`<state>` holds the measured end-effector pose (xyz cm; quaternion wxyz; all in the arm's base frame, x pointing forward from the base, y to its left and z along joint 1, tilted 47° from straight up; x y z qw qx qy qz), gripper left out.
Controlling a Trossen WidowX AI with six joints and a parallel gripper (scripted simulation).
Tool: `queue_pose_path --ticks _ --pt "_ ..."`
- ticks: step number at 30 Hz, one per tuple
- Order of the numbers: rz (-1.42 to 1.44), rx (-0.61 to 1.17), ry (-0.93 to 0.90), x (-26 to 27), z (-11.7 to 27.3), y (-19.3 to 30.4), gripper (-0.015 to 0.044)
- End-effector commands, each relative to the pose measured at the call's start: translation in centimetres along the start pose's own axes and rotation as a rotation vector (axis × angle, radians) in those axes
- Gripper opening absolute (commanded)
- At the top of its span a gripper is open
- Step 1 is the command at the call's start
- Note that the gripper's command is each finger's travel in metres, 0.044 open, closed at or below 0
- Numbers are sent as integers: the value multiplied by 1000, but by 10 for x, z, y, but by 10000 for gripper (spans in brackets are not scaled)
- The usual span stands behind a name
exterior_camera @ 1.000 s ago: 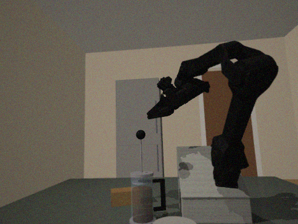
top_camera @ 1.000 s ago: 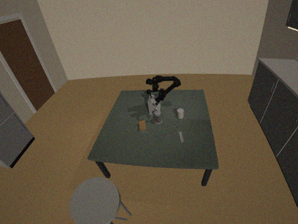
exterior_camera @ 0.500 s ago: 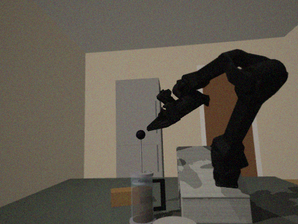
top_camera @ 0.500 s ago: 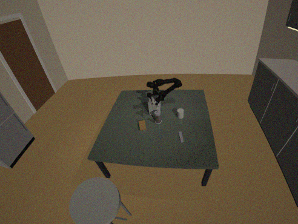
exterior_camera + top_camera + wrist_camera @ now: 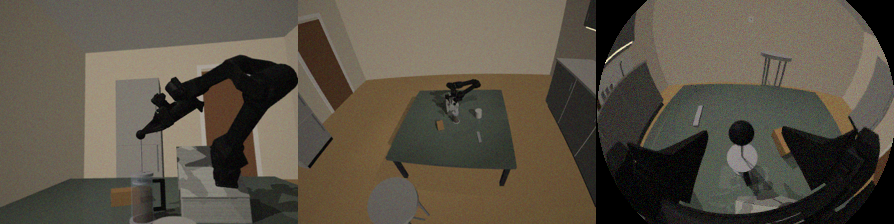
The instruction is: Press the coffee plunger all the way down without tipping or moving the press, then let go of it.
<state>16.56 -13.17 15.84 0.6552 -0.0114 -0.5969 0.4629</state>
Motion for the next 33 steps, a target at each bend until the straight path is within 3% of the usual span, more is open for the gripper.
queue_pose_path --ticks 1,6,18,33 --pt "2 -5 -1 3 -5 0 440" --pt "2 -9 -7 4 -10 0 440" --pt "2 -9 -7 4 -10 0 125" --pt "2 -5 -5 2 -14 3 122"
Point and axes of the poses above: the point midway between the two fingers, 35 mm back from their tips, its own z axis back along the fingers, its own x axis across the jaws, y = z × x, the point moved 10 cm from there along z, back along the fingers, and after that the axes turned 5 degrees about -z, right-handed, at the moved point
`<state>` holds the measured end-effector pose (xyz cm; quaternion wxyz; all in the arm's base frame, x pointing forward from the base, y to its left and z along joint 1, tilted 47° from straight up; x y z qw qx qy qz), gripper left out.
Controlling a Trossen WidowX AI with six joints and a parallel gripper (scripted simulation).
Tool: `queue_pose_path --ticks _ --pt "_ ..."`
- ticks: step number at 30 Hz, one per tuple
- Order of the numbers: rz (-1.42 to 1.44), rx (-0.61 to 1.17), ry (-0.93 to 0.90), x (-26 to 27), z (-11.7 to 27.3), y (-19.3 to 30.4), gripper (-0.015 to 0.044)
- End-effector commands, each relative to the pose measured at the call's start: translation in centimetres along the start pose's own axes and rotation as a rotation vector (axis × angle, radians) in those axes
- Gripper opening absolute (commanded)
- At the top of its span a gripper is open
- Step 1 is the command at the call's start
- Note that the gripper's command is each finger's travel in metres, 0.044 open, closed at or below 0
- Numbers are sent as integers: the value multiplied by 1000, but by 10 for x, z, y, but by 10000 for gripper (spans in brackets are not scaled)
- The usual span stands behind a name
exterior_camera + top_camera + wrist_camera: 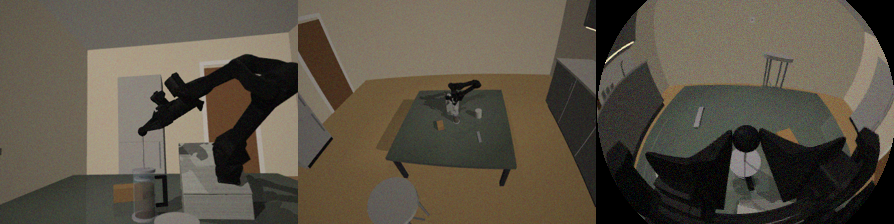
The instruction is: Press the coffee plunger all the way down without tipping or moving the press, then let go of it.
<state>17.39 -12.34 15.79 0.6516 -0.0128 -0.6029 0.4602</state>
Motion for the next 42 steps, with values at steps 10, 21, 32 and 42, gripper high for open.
queue_pose_path --ticks 10,21,32,42 --pt "3 15 12 -6 -12 14 122" --pt "5 21 17 -11 -24 27 122" --pt "5 21 20 -15 -35 41 122" --pt "4 16 18 -17 -45 54 122"
Point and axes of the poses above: the point midway between the two fingers, 35 mm back from their tips, its own z axis back along the fingers, its own x axis across the jaws, y = z × x, the point moved 10 cm from there along z, back along the fingers, and after that the axes turned 5 degrees about -z, right-handed, at the moved point
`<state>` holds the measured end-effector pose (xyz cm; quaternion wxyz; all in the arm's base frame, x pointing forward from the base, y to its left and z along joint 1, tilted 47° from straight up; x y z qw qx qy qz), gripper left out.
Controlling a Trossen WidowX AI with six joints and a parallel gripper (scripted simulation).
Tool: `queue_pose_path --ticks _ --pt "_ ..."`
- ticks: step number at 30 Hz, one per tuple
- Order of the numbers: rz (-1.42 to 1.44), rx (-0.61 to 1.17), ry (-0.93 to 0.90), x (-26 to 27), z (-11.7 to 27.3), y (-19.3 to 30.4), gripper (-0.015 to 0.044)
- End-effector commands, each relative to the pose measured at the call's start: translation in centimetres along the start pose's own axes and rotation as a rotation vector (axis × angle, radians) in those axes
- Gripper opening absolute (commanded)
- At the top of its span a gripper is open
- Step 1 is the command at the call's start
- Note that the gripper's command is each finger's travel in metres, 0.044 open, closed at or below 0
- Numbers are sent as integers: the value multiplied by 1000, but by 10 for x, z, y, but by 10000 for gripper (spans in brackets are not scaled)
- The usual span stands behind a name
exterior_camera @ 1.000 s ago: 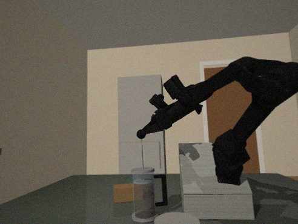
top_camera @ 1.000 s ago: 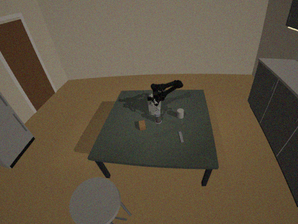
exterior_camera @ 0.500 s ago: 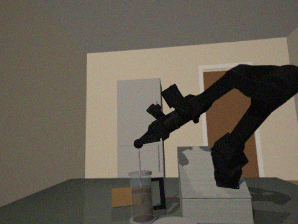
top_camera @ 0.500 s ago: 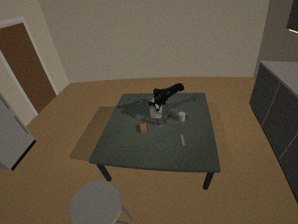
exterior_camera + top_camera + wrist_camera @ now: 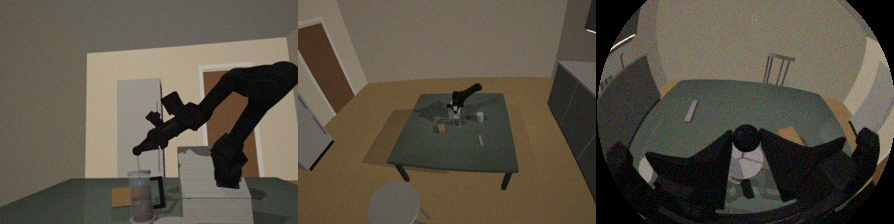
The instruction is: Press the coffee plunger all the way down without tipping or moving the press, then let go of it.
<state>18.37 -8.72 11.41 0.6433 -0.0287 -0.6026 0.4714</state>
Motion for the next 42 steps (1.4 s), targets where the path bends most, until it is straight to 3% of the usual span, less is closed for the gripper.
queue_pose_path --ticks 1,42 --pt "-38 23 12 -3 -7 16 122" --pt "-42 6 -2 -3 -27 25 122"
Point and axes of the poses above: the point midway between the two fingers, 35 mm back from their tips, its own z axis back along the fingers, its own x axis across the jaws, y = z × x, the point moved 10 cm from there along z, back along the fingers, and after that the axes turned 5 degrees about -z, right-handed, at the moved point
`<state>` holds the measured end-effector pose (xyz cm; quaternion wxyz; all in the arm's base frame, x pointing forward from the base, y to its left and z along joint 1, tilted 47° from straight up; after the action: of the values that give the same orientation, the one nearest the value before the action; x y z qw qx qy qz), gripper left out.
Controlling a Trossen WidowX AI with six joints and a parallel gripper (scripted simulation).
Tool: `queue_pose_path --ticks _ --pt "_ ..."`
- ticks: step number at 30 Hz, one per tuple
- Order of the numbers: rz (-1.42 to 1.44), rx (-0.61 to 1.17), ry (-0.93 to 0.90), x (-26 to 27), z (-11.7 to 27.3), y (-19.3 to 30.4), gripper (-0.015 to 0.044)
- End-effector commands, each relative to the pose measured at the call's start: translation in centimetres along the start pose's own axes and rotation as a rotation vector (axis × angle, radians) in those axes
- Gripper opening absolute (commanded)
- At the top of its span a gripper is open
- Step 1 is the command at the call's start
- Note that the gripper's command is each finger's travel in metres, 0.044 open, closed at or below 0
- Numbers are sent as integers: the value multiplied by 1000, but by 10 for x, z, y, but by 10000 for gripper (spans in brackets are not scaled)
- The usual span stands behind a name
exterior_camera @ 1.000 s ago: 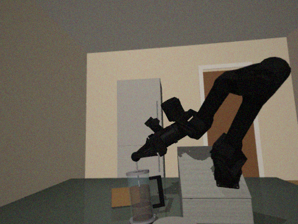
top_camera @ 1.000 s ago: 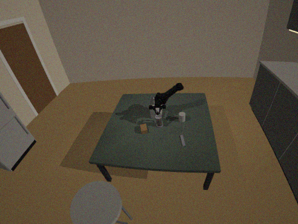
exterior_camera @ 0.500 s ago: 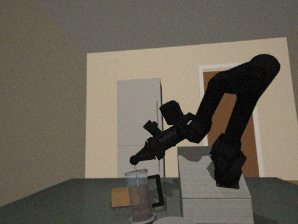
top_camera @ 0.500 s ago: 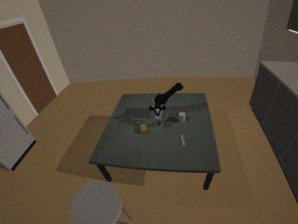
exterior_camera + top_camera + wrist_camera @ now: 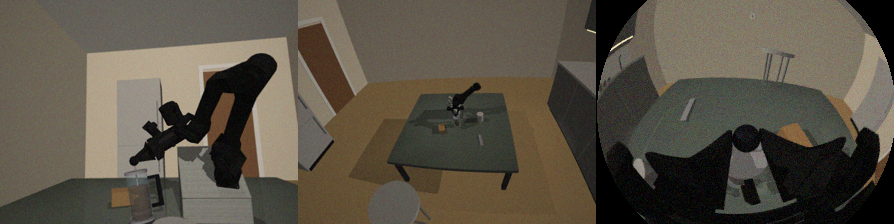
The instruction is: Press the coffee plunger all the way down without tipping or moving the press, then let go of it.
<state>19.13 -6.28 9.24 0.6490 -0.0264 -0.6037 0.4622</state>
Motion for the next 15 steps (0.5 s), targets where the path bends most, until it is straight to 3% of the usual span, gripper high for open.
queue_pose_path --ticks 1,15 --pt "-22 15 -6 -1 -2 2 122" --pt "-3 2 -1 -1 -1 0 122"
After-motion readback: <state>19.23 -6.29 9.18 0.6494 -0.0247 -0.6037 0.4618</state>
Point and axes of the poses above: the point midway between the two fingers, 35 mm back from their tips, its own z axis back along the fingers, its own x axis across the jaws, y = z × x, the point moved 10 cm from there along z, back along the fingers, and after that the axes turned 5 degrees about -z, right-handed, at the moved point
